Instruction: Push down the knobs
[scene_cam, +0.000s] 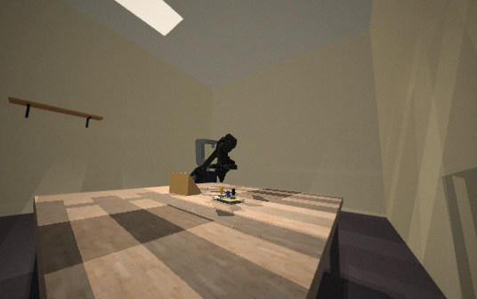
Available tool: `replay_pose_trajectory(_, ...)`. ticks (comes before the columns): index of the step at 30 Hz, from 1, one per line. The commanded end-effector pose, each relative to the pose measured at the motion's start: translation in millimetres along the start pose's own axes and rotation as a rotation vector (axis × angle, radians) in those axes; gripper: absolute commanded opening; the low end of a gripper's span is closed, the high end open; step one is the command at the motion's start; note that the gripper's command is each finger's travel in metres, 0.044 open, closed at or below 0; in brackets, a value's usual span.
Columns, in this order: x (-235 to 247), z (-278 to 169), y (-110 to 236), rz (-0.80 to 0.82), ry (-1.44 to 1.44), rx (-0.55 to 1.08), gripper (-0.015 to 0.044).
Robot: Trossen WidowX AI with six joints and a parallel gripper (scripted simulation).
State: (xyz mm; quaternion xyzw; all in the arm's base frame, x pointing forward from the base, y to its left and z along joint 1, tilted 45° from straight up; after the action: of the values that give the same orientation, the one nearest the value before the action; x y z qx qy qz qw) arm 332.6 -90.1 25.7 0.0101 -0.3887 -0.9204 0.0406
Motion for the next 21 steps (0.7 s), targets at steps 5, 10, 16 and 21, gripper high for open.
replay_pose_trajectory(5,0,1,-9,-0.004,-0.005,-0.004,0.0)
replay_pose_trajectory(10,0,1,-18,-0.004,-0.004,-0.004,0.0)
replay_pose_trajectory(16,0,1,-22,-0.004,-0.004,-0.004,0.0)
replay_pose_trajectory(21,0,1,-21,-0.004,-0.004,-0.004,0.0)
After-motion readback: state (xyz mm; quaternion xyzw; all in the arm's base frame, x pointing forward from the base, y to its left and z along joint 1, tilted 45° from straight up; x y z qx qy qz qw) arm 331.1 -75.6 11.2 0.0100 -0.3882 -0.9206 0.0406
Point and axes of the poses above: the point midway between the two fingers, 35 mm back from their tips, its own y axis back along the fingers, its own x axis across the jaws, z = x × y, the point moved 3 cm from there along y, back along the fingers, and after that the axes turned 13 degrees about y, right-handed, at the moved point
